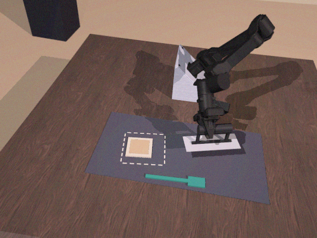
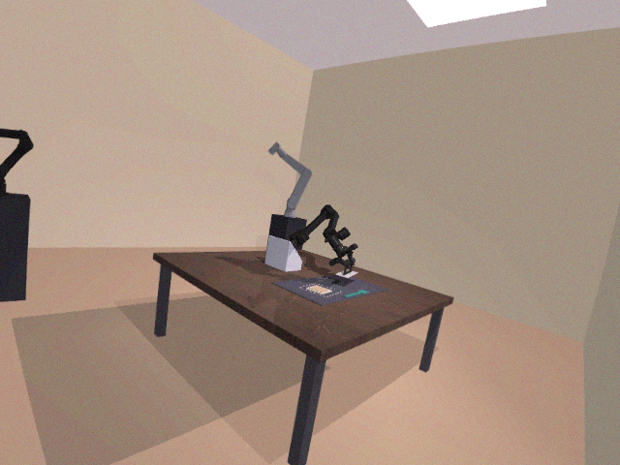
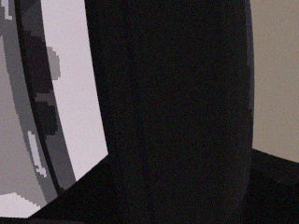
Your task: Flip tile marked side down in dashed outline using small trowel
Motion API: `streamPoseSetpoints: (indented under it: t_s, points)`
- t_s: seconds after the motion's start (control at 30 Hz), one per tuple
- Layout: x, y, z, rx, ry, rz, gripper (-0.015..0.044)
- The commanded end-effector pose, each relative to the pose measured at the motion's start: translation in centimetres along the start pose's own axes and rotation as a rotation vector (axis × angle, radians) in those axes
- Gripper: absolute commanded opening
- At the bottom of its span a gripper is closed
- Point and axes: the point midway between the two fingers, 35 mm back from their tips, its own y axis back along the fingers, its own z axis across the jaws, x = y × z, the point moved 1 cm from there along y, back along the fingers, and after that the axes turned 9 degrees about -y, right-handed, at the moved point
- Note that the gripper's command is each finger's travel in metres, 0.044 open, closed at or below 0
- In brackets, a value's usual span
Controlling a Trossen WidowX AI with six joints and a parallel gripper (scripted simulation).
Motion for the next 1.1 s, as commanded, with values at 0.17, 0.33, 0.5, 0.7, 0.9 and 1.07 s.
streamPoseSetpoints:
  t_s: [0.17,0.33,0.5,0.7,0.9,1.07]
  points:
    - [-5.9,-3.1,-0.5,-0.003,0.168,-0.185,0.0000]
    - [-9.9,-4.6,0.1,-0.011,0.268,-0.304,0.0000]
    - [-11.0,-5.0,0.3,-0.012,0.296,-0.340,0.0000]
    - [-11.0,-5.4,0.7,-0.012,0.296,-0.340,0.0000]
    - [-10.8,-6.1,1.4,-0.012,0.296,-0.340,0.0000]
    - [-10.7,-6.6,2.0,-0.012,0.296,-0.340,0.0000]
